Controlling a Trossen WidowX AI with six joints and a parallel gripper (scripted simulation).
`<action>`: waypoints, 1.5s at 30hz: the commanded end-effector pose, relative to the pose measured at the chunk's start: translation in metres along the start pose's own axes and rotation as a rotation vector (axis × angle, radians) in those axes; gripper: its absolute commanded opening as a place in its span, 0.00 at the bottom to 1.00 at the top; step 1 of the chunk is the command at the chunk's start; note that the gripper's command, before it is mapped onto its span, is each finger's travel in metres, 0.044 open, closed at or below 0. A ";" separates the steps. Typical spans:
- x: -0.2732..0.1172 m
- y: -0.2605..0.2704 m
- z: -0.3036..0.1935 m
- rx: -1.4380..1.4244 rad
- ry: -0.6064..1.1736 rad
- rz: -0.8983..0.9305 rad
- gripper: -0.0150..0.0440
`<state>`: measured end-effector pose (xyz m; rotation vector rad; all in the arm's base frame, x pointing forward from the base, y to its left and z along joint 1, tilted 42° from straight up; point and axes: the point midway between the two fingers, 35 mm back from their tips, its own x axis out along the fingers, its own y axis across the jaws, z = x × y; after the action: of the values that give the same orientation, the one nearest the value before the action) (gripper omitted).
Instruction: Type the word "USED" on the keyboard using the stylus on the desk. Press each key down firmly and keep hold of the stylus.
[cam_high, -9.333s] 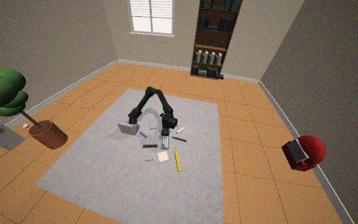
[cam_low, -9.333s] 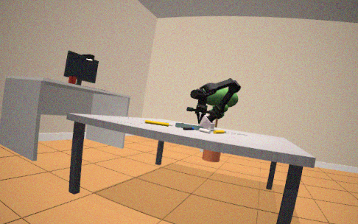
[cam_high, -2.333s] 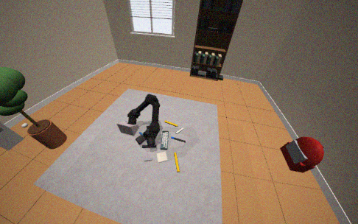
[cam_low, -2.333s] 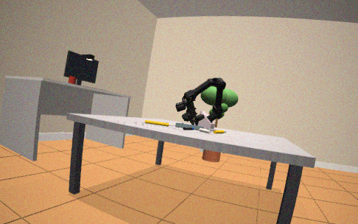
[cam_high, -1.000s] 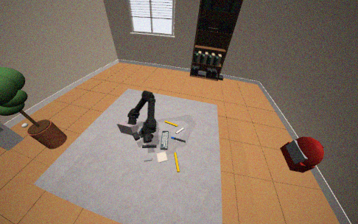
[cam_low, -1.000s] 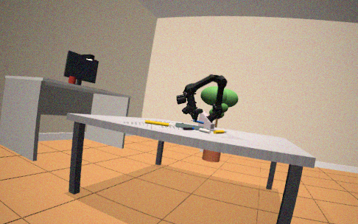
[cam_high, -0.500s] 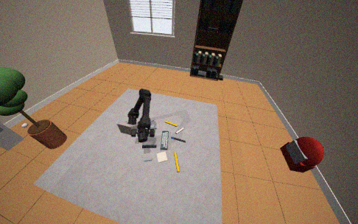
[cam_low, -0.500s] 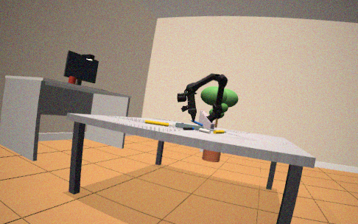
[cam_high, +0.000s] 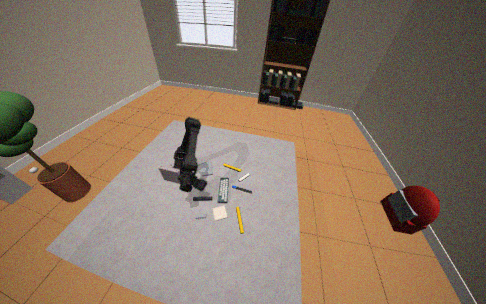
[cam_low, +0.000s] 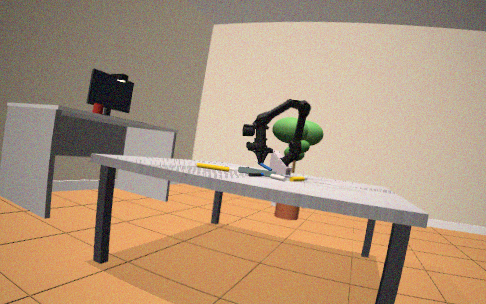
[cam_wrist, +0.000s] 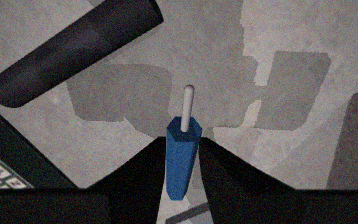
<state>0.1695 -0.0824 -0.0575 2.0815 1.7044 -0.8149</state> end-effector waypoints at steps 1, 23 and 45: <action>-0.003 0.000 0.000 0.149 0.012 0.077 0.25; -0.005 -0.017 0.000 0.914 0.237 0.297 0.25; 0.012 -0.019 0.004 0.975 0.266 0.308 0.25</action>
<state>0.1521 -0.0781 -0.0622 3.0720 1.0914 -1.5071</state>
